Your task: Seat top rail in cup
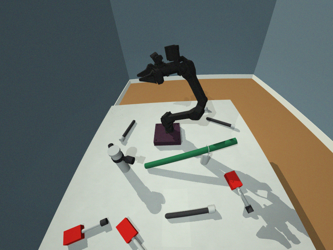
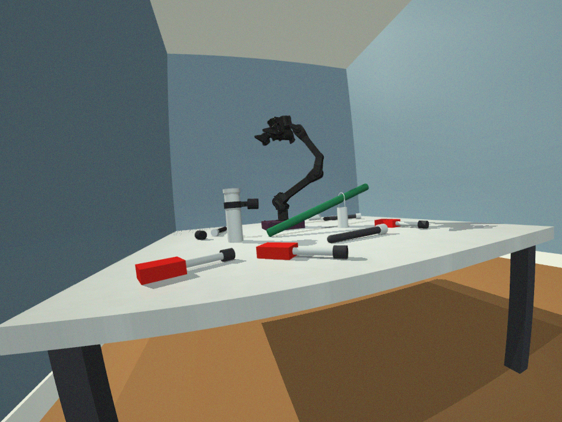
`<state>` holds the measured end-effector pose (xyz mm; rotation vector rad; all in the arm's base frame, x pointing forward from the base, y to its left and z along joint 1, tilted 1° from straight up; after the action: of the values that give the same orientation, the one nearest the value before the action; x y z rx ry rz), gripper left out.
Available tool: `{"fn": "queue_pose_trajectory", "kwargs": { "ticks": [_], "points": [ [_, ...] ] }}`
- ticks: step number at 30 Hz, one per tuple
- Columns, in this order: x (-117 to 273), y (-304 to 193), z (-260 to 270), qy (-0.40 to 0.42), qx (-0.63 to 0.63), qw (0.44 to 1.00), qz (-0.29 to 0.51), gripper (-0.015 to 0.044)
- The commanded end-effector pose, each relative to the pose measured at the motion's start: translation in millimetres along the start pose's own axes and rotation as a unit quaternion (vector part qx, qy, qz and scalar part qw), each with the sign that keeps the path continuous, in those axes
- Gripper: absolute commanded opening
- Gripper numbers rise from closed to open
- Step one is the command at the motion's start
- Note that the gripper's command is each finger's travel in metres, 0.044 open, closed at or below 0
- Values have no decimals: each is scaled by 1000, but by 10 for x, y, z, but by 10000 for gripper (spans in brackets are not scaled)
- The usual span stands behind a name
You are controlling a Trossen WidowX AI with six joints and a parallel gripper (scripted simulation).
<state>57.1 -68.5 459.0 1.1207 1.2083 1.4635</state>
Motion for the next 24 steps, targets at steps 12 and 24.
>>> {"fn": "queue_pose_trajectory", "kwargs": {
  "ticks": [12,24],
  "points": [
    [-424,-229,-213,134,-34,983,121,440],
    [-947,-784,228,267,26,921,282,440]
  ]
}}
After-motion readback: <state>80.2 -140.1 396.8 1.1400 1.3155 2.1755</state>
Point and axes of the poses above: the point midway between the two fingers, 35 mm back from their tips, its own x axis back along the fingers, its own z axis across the jaws, y = z × x, the point moved 4 cm from there along x, back along the fingers, and after that the axes turned 1 degree about -x, right-handed, at the moved point
